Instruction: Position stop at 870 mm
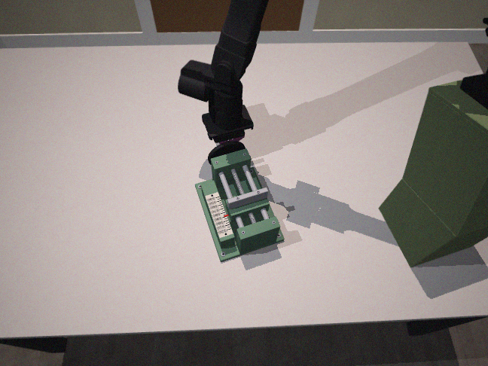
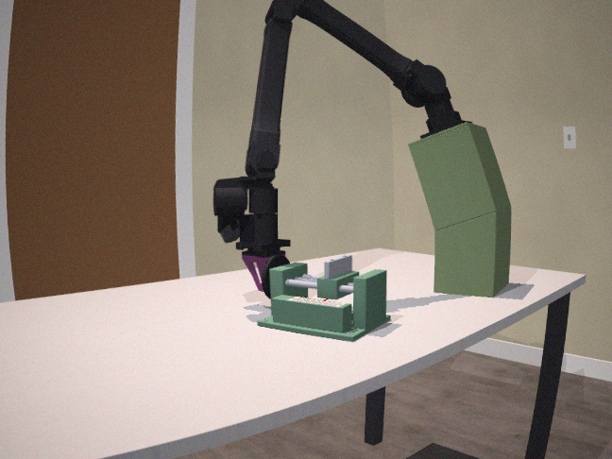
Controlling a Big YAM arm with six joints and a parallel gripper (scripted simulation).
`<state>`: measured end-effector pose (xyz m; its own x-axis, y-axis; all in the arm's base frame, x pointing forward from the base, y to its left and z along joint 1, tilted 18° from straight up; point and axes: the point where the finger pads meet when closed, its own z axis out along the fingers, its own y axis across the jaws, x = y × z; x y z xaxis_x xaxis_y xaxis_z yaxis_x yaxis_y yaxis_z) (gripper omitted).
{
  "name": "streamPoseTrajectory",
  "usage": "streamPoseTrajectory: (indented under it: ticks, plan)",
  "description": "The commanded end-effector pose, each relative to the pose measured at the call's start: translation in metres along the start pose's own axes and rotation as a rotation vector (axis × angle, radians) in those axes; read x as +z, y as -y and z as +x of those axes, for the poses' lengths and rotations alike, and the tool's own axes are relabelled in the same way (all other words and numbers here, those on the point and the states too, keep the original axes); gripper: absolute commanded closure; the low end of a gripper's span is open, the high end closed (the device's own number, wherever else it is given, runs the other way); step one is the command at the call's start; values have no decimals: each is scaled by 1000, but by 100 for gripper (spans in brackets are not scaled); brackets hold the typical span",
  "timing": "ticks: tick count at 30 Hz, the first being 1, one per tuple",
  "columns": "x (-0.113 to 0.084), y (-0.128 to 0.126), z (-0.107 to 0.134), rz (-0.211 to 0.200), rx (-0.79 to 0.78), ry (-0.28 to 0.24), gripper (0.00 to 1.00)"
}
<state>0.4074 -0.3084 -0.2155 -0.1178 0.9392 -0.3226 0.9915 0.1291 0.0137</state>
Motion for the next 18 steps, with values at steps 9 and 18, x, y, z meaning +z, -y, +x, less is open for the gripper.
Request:
streamPoseTrajectory:
  ticks: [9, 18]
  plan:
    - [-10, 17, -13, 16, 7, 12, 94]
    - [-23, 26, -12, 21, 6, 9, 94]
